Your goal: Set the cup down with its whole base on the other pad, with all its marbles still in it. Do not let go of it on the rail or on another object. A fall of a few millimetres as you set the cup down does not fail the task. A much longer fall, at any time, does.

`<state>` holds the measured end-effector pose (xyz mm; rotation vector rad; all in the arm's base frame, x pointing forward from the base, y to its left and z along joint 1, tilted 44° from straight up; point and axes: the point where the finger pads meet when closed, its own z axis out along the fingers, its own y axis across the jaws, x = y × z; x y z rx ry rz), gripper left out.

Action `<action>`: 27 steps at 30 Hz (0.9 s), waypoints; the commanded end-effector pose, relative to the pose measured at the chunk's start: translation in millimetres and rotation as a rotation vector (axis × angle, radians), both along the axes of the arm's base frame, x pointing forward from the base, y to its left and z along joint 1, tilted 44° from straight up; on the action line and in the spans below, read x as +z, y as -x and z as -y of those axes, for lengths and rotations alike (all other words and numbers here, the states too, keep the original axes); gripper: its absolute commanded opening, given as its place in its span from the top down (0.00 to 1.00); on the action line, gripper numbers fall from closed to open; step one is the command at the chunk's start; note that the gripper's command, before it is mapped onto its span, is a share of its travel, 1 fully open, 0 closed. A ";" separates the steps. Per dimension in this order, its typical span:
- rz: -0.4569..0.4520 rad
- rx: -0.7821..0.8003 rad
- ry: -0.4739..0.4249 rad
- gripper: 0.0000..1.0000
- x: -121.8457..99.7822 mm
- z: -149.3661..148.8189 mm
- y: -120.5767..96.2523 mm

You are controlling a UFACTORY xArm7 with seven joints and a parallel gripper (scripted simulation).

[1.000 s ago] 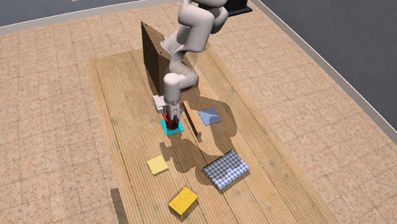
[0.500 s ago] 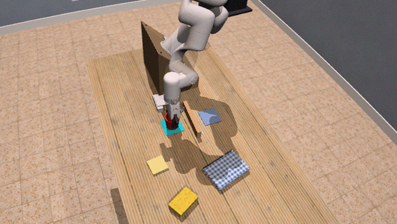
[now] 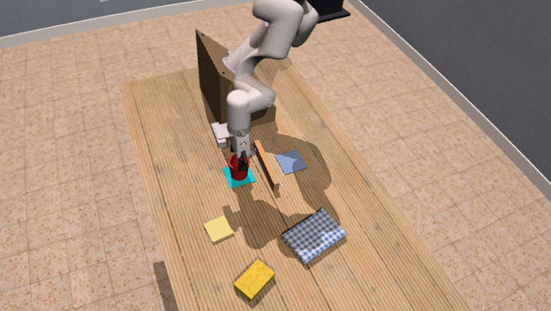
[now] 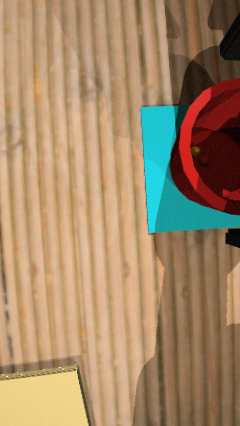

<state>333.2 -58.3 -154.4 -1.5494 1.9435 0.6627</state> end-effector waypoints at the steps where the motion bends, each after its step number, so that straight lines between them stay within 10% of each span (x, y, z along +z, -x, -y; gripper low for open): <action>1: 0.001 -0.002 0.002 0.00 10.2 10.9 1.2; 27: 0.001 -0.002 0.002 0.00 16.2 16.6 2.2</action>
